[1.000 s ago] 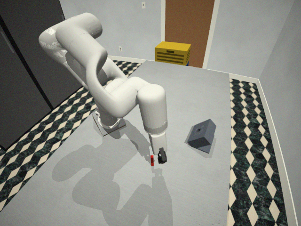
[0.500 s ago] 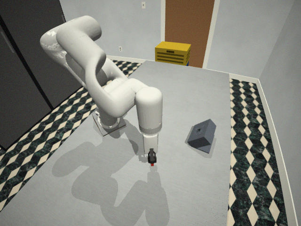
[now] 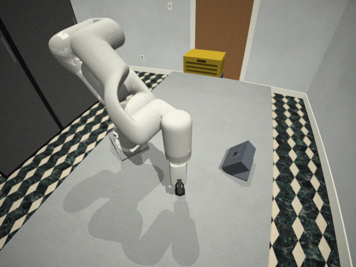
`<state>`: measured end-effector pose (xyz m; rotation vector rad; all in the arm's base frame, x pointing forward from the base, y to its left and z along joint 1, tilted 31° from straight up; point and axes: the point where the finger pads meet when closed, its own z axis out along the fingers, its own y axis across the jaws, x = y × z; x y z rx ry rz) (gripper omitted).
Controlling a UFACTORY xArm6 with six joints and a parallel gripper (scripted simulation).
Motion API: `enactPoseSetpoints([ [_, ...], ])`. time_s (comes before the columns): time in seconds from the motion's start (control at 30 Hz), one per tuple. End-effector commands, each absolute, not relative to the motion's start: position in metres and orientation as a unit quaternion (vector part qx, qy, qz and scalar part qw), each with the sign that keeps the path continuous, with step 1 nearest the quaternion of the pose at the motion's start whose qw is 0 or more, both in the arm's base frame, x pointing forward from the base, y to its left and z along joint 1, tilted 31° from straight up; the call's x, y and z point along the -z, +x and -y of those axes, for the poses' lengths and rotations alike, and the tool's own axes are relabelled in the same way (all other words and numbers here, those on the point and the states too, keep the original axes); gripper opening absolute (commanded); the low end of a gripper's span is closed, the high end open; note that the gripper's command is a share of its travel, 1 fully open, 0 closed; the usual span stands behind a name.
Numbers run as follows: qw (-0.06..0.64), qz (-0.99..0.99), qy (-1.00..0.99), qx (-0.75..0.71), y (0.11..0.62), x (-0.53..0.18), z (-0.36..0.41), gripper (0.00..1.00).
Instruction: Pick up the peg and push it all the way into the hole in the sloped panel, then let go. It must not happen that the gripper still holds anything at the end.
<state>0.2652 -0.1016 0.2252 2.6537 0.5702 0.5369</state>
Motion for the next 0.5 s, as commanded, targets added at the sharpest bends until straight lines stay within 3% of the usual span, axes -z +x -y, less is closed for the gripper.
enactPoseSetpoints([
  [0.0,0.187,-0.202,0.942,-0.192,0.268,-0.222,0.103,1.00],
  [0.47,0.187,-0.202,0.942,-0.192,0.276,-0.207,0.108,1.00],
])
